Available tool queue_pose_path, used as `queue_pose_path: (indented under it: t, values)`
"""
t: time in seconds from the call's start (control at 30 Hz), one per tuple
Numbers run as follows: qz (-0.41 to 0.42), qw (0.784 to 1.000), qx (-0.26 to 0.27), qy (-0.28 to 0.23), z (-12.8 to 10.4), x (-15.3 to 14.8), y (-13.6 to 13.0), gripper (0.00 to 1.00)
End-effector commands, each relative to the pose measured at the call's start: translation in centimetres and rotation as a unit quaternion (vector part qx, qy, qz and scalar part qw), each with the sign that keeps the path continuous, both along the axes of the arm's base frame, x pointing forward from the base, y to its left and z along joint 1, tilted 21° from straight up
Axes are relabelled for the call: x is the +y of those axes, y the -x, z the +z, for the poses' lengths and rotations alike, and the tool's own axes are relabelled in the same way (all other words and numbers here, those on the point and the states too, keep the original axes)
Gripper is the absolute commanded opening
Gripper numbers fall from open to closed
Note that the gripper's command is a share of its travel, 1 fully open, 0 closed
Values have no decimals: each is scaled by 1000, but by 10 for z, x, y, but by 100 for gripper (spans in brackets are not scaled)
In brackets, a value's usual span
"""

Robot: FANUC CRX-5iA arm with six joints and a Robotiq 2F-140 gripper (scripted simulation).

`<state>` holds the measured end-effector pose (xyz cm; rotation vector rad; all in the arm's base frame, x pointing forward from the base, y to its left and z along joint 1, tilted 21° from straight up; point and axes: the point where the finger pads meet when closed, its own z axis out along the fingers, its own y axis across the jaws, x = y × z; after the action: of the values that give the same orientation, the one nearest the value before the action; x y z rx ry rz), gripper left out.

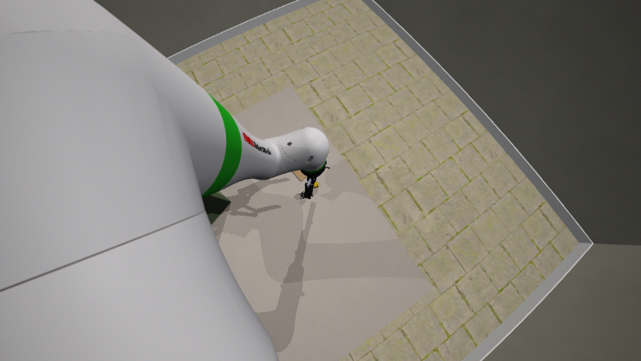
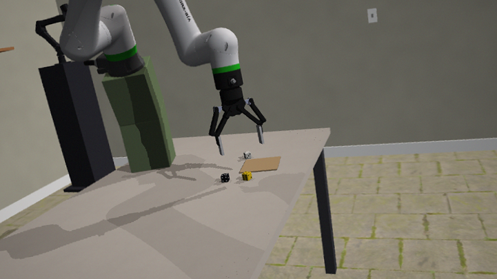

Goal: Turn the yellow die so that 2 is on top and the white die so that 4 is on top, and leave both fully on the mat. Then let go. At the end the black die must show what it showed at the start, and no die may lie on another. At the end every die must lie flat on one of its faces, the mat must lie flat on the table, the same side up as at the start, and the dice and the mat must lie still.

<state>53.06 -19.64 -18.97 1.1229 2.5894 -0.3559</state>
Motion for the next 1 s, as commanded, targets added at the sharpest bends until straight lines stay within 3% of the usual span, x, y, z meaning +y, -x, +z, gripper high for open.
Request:
queue_pose_path:
  t: [0.0,0.13,0.23,0.4,0.63,0.67,0.97]
  values:
    - [60,997,40,4,-1,0,-1,100]
    - [138,988,68,17,-3,-1,-1,100]
    - [149,986,71,19,-3,-1,-1,100]
    - [237,966,102,33,-6,-1,-1,100]
    - [263,958,112,37,-6,-2,-1,100]
    - [263,958,112,37,-6,-2,-1,25]
    - [263,958,112,37,-6,-2,-1,25]
